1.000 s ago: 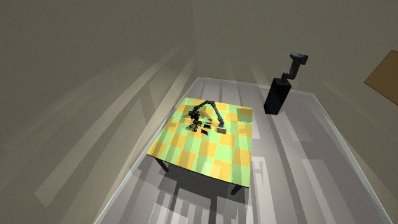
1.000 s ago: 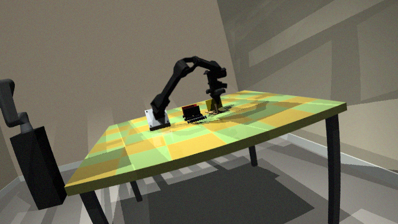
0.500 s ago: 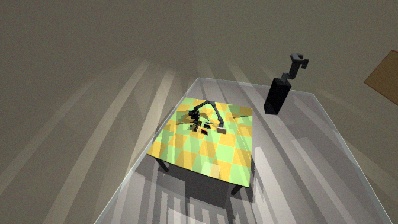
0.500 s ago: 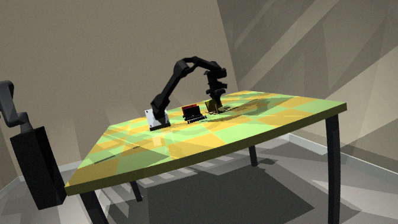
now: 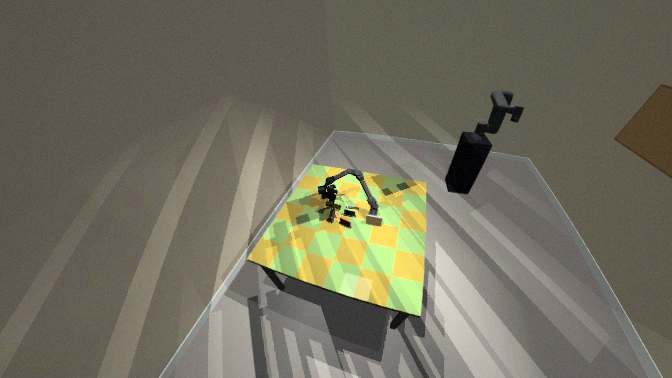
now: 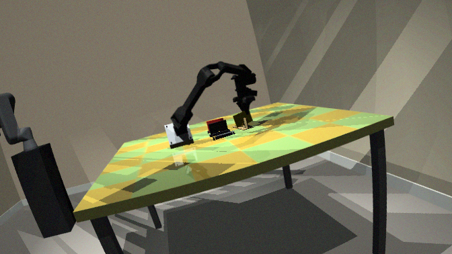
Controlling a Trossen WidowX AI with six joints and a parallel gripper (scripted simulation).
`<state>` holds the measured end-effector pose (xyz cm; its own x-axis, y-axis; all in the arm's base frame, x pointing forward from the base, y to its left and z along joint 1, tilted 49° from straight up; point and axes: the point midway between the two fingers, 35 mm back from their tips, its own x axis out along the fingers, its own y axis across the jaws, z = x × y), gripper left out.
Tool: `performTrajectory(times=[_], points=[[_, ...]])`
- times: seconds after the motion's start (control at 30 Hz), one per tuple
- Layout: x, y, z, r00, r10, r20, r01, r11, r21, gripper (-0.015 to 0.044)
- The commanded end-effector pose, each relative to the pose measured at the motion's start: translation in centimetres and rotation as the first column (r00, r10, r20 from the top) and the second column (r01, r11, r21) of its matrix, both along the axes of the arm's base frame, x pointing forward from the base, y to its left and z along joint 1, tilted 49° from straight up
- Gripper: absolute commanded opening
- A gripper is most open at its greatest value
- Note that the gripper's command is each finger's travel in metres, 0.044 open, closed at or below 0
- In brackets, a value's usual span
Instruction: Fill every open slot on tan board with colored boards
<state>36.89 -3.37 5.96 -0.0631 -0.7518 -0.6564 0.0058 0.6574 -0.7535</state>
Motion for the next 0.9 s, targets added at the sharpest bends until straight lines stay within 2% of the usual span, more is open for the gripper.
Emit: performTrajectory(times=[0.0,0.3,0.43,0.53,0.77,0.87], points=[[0.3,3.7,2.7,1.000,0.022,0.017,-0.022,1.000,0.005,0.0166],[-0.1,6.0,4.2,0.996,0.055,0.064,-0.056,0.998,0.024,0.0186],[-5.6,9.0,3.8,0.998,0.038,0.058,-0.040,0.998,0.043,0.0186],[-7.6,9.7,3.7,0.998,0.030,0.055,-0.033,0.998,0.045,0.0186],[-17.5,10.5,3.4,0.999,-0.015,0.049,0.014,1.000,0.012,0.0186],[-18.4,10.4,3.3,0.999,-0.019,0.050,0.019,1.000,0.006,0.0186]])
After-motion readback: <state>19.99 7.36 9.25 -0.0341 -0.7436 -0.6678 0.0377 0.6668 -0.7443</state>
